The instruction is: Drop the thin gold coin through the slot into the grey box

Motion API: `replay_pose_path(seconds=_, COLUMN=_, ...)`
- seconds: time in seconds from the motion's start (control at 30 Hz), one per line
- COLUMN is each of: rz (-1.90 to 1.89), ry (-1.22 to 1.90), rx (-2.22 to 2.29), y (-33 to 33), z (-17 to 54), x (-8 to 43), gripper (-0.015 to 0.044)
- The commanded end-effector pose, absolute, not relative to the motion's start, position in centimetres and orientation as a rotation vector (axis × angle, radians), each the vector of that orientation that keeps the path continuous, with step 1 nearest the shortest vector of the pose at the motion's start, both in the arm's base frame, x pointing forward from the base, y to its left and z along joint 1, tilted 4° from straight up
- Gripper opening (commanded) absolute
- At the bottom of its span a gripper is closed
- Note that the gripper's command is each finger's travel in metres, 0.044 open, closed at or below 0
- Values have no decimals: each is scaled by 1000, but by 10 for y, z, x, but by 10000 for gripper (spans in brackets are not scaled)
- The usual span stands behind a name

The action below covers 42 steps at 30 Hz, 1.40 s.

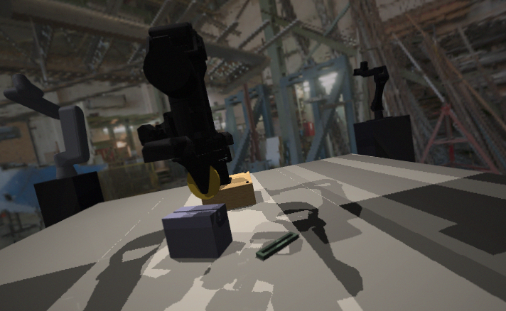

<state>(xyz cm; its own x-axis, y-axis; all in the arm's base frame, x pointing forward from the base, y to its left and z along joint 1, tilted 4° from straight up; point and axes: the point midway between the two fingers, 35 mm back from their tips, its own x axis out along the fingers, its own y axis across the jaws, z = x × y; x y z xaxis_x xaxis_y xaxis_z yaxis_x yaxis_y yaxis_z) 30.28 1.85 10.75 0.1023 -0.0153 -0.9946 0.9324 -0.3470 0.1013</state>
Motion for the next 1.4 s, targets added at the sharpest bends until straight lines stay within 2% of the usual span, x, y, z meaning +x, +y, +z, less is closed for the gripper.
replay_pose_path(seconds=0.0, rz=-1381, ry=950, rx=1512, y=10, z=106, x=297, gripper=0)
replay_pose_path(seconds=0.4, rz=-1382, ry=948, rx=1510, y=-14, z=103, x=281, gripper=0)
replay_pose_path(seconds=1.37, rz=-1379, ry=944, rx=1507, y=-15, z=102, x=281, gripper=0)
